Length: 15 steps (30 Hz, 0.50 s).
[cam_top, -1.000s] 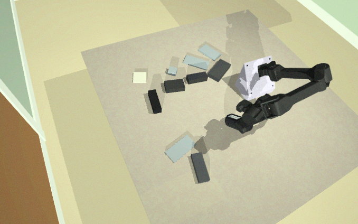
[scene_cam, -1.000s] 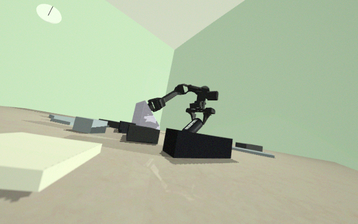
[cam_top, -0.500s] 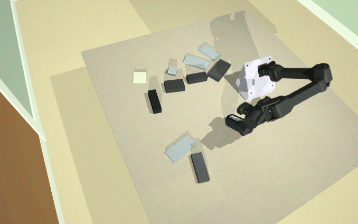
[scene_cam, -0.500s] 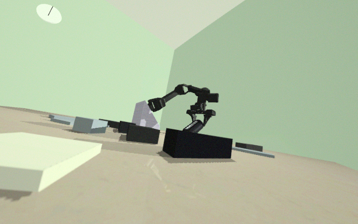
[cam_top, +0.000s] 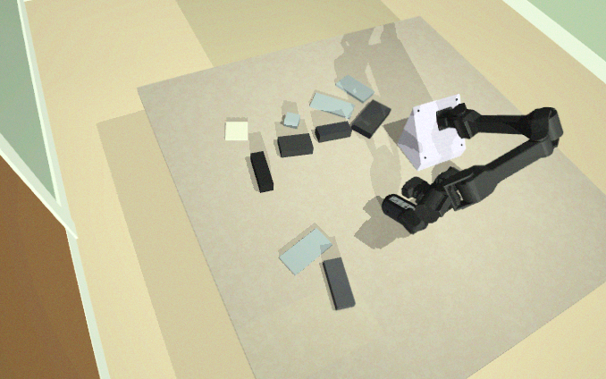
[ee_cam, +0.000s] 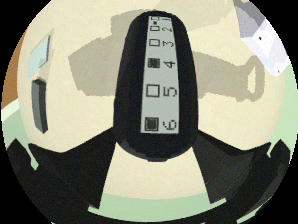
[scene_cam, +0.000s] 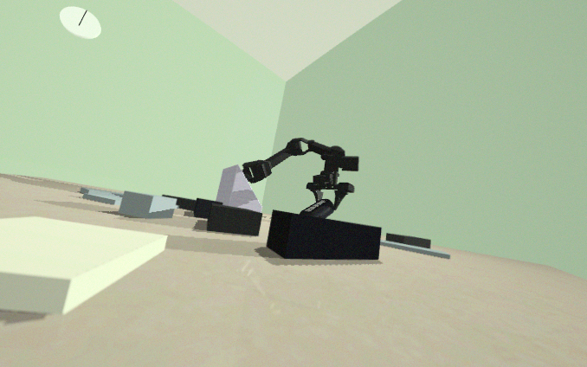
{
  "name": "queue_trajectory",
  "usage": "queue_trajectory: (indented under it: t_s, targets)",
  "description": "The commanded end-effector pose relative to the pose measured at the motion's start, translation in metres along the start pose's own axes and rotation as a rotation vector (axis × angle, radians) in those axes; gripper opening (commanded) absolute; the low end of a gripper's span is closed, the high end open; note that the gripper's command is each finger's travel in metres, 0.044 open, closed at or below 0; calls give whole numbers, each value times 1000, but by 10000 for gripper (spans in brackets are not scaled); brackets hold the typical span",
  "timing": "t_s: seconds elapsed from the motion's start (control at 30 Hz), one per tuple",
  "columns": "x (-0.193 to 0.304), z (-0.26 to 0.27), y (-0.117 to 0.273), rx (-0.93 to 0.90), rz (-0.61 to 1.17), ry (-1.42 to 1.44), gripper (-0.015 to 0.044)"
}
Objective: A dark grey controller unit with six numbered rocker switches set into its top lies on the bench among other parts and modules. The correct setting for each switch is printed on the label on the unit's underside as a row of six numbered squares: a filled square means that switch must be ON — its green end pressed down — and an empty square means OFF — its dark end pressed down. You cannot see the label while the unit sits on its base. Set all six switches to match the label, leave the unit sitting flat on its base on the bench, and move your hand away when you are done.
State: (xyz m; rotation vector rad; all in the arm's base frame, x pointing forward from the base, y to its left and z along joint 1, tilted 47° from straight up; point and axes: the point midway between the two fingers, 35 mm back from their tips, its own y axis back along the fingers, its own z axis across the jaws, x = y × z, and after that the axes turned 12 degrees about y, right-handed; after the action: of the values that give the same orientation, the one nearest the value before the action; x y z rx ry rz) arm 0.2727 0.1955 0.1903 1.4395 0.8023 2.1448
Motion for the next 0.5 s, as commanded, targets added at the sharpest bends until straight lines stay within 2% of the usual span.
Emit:
queue_trajectory:
  t_s: [0.0,0.47]
  targets:
    - [-2,-1,-4,4,-12,-14,338]
    - [3,0,-13,3,-11,-14,338]
